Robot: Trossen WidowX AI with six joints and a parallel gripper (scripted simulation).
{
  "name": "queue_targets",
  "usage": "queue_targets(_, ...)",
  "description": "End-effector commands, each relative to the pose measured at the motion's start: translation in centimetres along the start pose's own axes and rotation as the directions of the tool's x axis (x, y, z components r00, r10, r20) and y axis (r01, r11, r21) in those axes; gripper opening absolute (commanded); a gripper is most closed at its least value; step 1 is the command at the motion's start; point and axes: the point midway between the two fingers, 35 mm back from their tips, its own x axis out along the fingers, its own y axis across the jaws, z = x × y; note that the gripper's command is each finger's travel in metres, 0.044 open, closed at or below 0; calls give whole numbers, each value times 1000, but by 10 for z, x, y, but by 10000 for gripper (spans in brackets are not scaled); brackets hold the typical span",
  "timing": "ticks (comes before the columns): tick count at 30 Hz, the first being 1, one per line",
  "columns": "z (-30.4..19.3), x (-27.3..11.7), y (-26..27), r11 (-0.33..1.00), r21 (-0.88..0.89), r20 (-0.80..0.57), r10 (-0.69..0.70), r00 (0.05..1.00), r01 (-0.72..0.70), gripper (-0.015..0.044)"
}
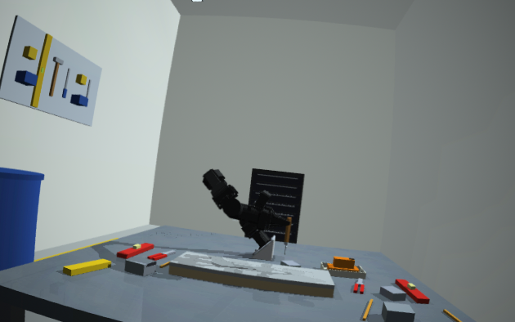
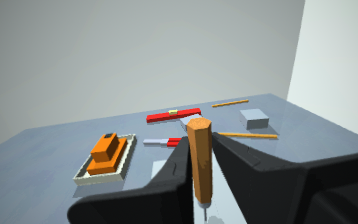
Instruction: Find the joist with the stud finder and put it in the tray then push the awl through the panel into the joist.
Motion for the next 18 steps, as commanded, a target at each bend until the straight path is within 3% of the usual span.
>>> queue_targets(1,-5,2,0,1000,-1,6,4,1000,-4,0)
queue_targets(18,-27,4,0,1000,-1,5,4,1000,-4,0)
